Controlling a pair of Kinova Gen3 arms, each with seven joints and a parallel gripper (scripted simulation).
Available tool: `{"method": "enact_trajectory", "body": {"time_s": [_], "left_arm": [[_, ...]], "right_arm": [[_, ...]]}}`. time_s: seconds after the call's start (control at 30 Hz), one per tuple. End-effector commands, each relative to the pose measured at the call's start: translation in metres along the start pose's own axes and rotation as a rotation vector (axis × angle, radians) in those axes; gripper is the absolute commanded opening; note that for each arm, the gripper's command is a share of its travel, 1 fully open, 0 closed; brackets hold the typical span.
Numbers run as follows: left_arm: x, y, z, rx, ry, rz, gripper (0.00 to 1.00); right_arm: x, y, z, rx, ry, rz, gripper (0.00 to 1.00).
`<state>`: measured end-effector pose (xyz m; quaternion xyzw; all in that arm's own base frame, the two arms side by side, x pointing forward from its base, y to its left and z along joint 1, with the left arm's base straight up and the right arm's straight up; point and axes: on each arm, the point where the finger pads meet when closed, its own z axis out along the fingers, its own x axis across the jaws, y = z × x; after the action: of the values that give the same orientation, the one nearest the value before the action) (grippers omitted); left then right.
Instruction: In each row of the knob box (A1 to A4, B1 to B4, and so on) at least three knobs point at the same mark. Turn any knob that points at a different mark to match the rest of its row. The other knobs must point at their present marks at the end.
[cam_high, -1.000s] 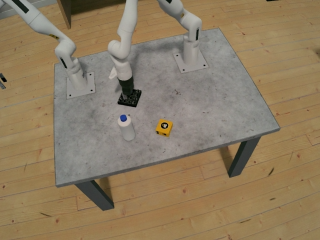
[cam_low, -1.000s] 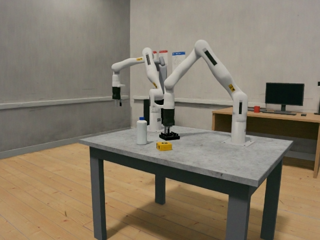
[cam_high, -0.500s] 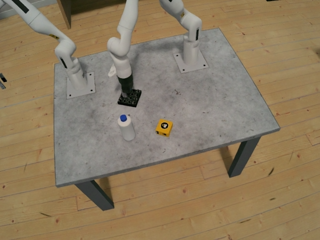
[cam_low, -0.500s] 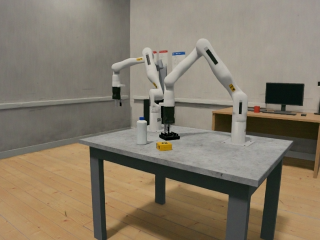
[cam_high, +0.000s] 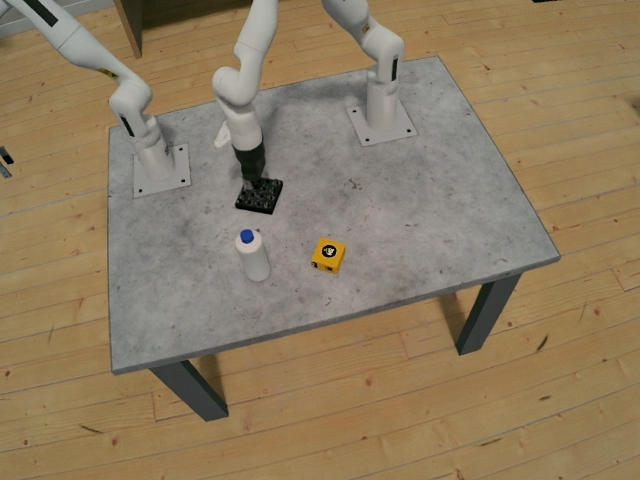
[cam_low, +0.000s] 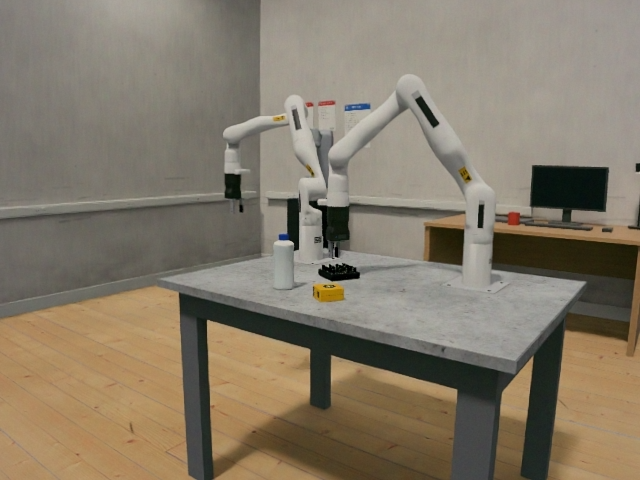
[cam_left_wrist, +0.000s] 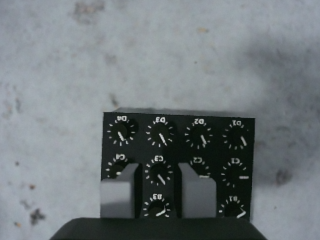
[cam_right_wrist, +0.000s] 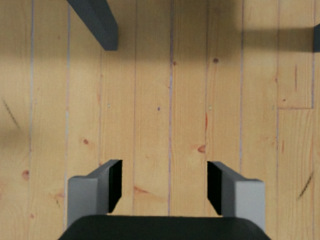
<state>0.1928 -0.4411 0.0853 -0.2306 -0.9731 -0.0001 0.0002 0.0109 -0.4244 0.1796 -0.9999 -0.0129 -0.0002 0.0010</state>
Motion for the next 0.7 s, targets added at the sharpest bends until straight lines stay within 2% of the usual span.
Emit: {"method": "enact_trajectory", "body": {"time_s": [0.0, 0.67], "left_arm": [[-0.0004, -0.0004, -0.0009, 0.001, -0.002, 0.001, 0.46], [0.0044, -0.0013, 0.0006, -0.003, 0.007, 0.124, 0.46]], "right_arm": [[0.0001, 0.0004, -0.0008, -0.002, 0.0, 0.0, 1.0], [0.0001, 0.0004, -0.0008, -0.002, 0.0, 0.0, 1.0]]}}
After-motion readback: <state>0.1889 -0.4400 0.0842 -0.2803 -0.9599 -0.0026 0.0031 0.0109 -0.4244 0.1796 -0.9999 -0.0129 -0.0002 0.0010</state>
